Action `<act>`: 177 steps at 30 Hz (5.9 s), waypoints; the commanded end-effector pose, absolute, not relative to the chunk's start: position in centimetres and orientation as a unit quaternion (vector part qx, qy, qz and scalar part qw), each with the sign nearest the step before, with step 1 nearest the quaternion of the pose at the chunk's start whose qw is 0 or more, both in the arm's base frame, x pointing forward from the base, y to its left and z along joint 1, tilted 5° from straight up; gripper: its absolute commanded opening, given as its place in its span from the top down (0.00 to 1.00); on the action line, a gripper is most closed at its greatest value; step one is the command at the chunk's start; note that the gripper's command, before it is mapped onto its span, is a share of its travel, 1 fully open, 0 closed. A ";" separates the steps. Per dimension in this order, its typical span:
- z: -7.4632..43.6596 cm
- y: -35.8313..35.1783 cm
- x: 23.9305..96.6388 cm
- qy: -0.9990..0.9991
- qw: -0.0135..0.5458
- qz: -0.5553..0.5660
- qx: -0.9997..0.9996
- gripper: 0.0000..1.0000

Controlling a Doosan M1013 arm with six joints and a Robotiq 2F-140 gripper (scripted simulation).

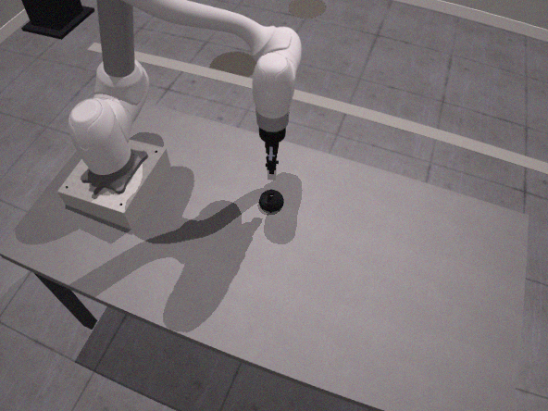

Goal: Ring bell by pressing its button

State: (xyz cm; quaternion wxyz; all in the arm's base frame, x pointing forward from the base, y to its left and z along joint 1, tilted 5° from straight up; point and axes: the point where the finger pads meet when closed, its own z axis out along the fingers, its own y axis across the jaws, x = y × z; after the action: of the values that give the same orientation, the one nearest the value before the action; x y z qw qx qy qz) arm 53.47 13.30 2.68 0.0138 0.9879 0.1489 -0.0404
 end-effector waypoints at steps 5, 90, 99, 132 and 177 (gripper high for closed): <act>2.7 13.3 53.5 0.149 0.014 -0.040 0.988 1.00; -3.4 12.3 53.2 0.149 0.014 -0.041 0.988 1.00; -3.5 12.3 53.2 0.149 0.014 -0.041 0.988 1.00; -3.5 12.3 53.2 0.149 0.014 -0.041 0.988 1.00; -4.5 12.2 53.1 0.149 0.014 -0.041 0.988 1.00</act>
State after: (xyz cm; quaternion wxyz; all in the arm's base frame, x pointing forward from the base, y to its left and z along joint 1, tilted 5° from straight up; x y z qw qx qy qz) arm 53.14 12.23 -4.46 0.0141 0.9879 0.1488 -0.0408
